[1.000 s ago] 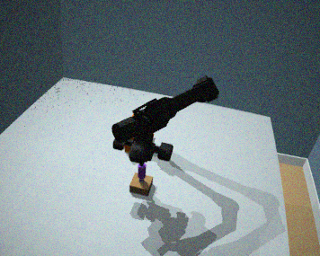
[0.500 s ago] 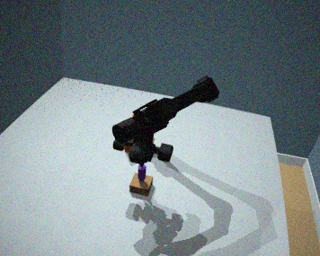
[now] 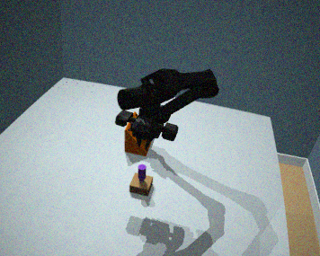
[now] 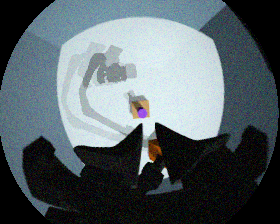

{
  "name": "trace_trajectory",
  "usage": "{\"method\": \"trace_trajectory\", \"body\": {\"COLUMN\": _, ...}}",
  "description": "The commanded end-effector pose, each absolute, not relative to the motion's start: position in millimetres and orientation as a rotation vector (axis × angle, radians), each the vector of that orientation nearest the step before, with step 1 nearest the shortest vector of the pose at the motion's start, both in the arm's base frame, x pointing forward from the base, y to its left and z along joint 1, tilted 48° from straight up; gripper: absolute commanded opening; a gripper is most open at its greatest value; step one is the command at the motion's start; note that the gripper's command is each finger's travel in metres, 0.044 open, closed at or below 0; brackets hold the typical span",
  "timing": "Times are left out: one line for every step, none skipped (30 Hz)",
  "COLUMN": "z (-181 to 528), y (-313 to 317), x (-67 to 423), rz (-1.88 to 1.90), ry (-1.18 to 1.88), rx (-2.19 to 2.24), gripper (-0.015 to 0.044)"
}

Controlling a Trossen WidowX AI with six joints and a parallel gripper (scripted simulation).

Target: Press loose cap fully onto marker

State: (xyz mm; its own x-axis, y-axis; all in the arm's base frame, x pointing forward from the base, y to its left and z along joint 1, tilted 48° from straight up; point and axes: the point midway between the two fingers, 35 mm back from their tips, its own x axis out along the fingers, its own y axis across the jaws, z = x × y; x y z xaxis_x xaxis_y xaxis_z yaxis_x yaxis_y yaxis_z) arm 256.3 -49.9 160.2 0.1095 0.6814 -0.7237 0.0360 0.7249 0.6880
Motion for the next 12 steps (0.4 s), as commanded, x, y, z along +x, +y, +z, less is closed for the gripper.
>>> {"method": "trace_trajectory", "body": {"z": 162.8, "y": -51.7, "x": 256.1, "rz": 0.524, "ry": 1.394, "rx": 0.632, "gripper": 0.0184}}
{"method": "trace_trajectory", "body": {"z": 162.8, "y": -51.7, "x": 256.1, "rz": 0.524, "ry": 1.394, "rx": 0.632, "gripper": 0.0210}}
{"method": "trace_trajectory", "body": {"z": 162.8, "y": -51.7, "x": 256.1, "rz": 0.524, "ry": 1.394, "rx": 0.632, "gripper": 0.0236}}
{"method": "trace_trajectory", "body": {"z": 162.8, "y": -51.7, "x": 256.1, "rz": 0.524, "ry": 1.394, "rx": 0.632, "gripper": 0.0262}}
{"method": "trace_trajectory", "body": {"z": 162.8, "y": -51.7, "x": 256.1, "rz": 0.524, "ry": 1.394, "rx": 0.632, "gripper": 0.0289}}
{"method": "trace_trajectory", "body": {"z": 162.8, "y": -51.7, "x": 256.1, "rz": 0.524, "ry": 1.394, "rx": 0.632, "gripper": 0.0315}}
{"method": "trace_trajectory", "body": {"z": 162.8, "y": -51.7, "x": 256.1, "rz": 0.524, "ry": 1.394, "rx": 0.632, "gripper": 0.0341}}
{"method": "trace_trajectory", "body": {"z": 162.8, "y": -51.7, "x": 256.1, "rz": 0.524, "ry": 1.394, "rx": 0.632, "gripper": 0.0367}}
{"method": "trace_trajectory", "body": {"z": 162.8, "y": -51.7, "x": 256.1, "rz": 0.524, "ry": 1.394, "rx": 0.632, "gripper": 0.0394}}
{"method": "trace_trajectory", "body": {"z": 162.8, "y": -51.7, "x": 256.1, "rz": 0.524, "ry": 1.394, "rx": 0.632, "gripper": 0.0420}}
{"method": "trace_trajectory", "body": {"z": 162.8, "y": -51.7, "x": 256.1, "rz": 0.524, "ry": 1.394, "rx": 0.632, "gripper": 0.0440}}
{"method": "trace_trajectory", "body": {"z": 162.8, "y": -51.7, "x": 256.1, "rz": 0.524, "ry": 1.394, "rx": 0.632, "gripper": 0.0440}}
